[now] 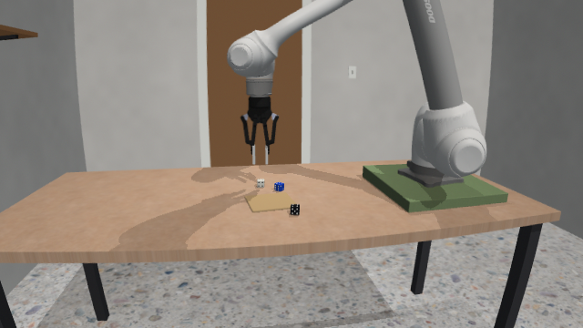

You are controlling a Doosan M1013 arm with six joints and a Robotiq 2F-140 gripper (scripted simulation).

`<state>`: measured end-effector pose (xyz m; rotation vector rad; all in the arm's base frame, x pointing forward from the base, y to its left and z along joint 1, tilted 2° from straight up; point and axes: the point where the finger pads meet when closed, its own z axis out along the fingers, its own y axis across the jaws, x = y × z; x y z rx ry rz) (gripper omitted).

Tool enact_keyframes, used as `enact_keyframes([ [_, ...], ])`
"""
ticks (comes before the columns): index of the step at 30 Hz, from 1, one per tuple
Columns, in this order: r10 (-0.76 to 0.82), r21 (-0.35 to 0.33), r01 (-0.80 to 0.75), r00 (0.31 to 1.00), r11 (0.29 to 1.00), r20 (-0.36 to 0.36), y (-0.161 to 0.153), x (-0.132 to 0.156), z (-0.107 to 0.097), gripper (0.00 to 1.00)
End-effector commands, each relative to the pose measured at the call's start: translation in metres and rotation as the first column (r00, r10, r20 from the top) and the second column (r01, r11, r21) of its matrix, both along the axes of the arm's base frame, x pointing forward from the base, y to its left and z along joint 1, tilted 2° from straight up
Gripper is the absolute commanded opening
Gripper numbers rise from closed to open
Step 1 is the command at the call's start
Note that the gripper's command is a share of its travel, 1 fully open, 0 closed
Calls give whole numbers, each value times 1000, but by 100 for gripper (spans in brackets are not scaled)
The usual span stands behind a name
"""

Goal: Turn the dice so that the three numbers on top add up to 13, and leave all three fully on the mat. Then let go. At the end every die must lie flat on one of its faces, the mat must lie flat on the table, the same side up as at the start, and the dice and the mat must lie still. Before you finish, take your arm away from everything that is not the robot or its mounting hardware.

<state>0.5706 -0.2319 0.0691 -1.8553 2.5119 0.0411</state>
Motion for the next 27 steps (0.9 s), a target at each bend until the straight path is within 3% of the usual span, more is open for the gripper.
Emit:
enact_keyframes([
  [1,0,0,0,1000,1000,0,0,0,-2,25],
  [27,0,0,0,1000,1000,0,1,0,-32,25],
])
